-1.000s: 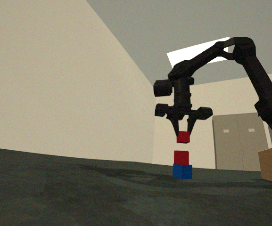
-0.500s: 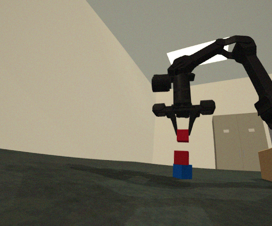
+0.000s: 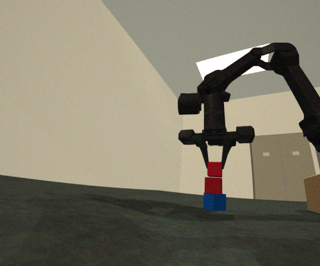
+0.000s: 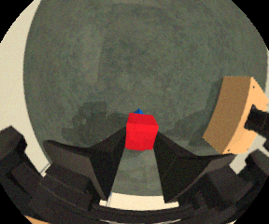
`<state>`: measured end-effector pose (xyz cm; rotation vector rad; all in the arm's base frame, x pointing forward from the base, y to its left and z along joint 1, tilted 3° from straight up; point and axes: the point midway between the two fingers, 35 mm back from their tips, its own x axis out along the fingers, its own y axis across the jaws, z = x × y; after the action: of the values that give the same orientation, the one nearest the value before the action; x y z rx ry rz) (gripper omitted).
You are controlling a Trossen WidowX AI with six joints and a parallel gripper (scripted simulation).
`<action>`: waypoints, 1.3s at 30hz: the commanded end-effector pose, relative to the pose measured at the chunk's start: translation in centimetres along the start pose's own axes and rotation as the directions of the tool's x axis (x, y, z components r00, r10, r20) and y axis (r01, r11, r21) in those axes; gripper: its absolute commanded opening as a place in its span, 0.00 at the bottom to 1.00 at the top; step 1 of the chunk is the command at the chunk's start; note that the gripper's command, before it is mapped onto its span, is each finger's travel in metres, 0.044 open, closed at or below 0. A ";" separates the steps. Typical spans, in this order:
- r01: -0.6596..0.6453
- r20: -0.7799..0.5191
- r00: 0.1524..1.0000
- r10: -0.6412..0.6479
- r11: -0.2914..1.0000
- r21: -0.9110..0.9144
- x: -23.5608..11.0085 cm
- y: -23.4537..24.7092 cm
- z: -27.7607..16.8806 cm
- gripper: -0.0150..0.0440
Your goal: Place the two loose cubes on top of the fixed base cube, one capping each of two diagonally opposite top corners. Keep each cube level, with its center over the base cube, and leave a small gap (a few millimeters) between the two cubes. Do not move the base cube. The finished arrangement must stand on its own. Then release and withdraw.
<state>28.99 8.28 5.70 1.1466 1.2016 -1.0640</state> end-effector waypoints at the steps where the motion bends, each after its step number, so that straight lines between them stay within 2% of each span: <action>1: 0.008 0.005 1.000 -0.008 1.000 0.007 0.7 -0.3 0.1 0.43; 11: 0.008 0.005 1.000 -0.008 1.000 0.007 0.8 -0.3 0.1 0.43; 23: 0.008 0.005 1.000 -0.008 1.000 0.000 3.6 -0.1 0.1 0.43; 39: 0.008 0.005 1.000 -0.008 1.000 0.000 3.8 -0.1 0.1 0.43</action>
<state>29.27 8.29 2.15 1.1464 1.2025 -1.0698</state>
